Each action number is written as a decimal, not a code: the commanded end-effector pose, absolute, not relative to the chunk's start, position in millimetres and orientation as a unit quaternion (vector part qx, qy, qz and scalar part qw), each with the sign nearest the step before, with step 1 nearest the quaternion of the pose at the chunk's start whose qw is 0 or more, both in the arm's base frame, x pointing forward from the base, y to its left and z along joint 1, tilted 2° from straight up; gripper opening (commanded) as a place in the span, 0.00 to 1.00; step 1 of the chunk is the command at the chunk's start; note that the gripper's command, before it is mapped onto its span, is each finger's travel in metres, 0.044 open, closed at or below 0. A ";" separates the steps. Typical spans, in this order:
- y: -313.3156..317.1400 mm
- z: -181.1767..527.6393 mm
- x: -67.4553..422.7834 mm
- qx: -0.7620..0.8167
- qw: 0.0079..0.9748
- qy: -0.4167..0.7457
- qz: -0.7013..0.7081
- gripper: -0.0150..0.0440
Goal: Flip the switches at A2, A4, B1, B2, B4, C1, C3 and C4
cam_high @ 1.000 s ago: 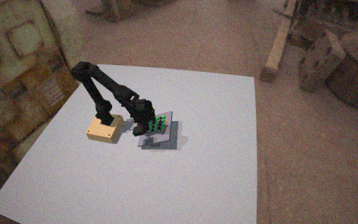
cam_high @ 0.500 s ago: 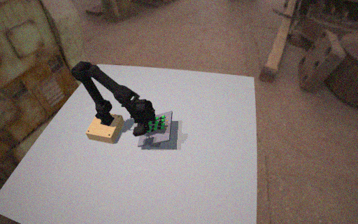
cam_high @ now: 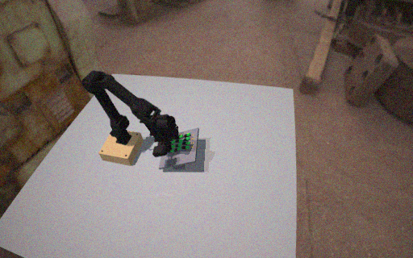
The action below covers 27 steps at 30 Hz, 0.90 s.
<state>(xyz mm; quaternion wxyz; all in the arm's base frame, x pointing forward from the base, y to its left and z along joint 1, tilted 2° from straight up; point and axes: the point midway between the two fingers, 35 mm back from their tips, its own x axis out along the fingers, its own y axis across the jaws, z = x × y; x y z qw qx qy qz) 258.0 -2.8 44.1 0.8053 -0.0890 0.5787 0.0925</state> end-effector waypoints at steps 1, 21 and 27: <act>-4.9 72.3 252.4 -0.089 0.812 0.570 0.092 0.25; 38.2 117.8 254.5 -0.086 0.816 0.564 0.092 0.25; 38.2 117.8 254.5 -0.086 0.816 0.564 0.092 0.25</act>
